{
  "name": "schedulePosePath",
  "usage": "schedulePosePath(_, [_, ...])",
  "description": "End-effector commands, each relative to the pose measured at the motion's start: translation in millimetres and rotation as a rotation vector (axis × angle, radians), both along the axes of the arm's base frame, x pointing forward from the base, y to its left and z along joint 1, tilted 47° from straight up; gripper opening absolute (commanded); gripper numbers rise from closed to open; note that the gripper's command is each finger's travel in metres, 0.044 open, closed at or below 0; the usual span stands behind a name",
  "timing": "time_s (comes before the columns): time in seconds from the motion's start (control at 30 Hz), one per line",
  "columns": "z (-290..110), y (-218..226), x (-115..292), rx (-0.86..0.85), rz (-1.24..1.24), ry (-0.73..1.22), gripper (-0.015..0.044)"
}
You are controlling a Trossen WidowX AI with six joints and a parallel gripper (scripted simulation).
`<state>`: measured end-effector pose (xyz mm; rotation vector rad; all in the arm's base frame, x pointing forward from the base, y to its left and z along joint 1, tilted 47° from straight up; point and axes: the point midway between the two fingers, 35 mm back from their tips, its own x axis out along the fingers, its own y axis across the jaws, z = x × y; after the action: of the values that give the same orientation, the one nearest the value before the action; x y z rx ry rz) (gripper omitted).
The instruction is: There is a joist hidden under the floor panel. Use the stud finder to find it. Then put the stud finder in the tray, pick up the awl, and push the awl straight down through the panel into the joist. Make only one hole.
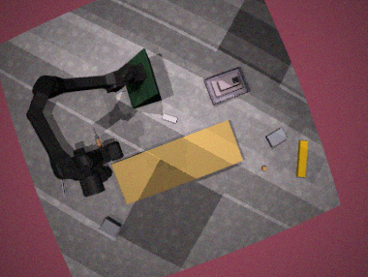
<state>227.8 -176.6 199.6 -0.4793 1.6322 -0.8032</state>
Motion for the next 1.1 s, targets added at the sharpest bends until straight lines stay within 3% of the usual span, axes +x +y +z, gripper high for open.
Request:
schedulePosePath(0.0, [-1.0, 0.3, 0.4, 0.006, 0.002, -0.001, 0.0000])
schedulePosePath(0.6, [-73.1, 42.0, 61.9, 0.483, 0.449, -0.232, 0.0000])
schedulePosePath(1.07, [-77.6, 79.4, 110.2, 0.610, 1.001, -0.484, 0.0000])
